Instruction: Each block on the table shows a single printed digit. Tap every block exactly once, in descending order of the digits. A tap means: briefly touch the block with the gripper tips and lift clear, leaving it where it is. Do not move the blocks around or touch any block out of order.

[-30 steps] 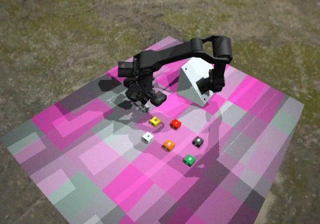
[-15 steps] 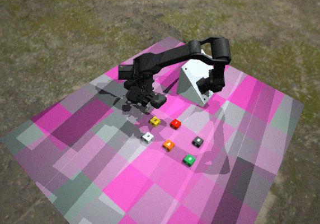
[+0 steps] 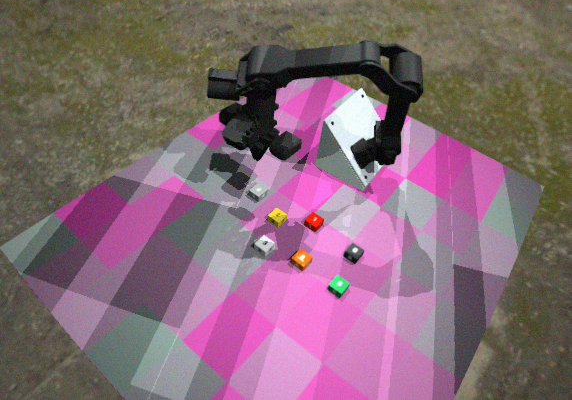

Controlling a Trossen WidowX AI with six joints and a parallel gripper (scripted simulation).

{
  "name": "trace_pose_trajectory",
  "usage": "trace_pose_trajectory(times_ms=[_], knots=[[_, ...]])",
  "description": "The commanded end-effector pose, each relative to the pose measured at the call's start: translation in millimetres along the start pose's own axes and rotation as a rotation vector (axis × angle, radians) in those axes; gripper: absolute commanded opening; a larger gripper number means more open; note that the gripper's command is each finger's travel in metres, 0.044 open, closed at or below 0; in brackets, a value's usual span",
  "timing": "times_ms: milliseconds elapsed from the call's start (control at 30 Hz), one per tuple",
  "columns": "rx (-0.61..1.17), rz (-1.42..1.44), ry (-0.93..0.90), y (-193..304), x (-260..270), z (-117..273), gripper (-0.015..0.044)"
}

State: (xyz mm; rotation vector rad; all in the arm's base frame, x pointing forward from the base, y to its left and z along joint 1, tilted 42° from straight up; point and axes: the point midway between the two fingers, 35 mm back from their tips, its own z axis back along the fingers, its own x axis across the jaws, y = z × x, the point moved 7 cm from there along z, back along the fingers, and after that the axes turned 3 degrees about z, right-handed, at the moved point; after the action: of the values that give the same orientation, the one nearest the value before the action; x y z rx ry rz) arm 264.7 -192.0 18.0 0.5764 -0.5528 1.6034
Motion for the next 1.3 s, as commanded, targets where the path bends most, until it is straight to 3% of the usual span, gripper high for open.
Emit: trace_pose_trajectory(times_ms=[0,333,600,800,1267], knots=[[0.013,0.007,-0.003,1,2,8,0.002],[0.008,0.011,-0.01,-109,104,8,0.002],[0.008,0.011,-0.01,-110,105,5,0.002],[0.007,0.012,-0.014,-109,107,-71,0.002],[0.007,0.012,-0.014,-109,107,-85,0.002]])
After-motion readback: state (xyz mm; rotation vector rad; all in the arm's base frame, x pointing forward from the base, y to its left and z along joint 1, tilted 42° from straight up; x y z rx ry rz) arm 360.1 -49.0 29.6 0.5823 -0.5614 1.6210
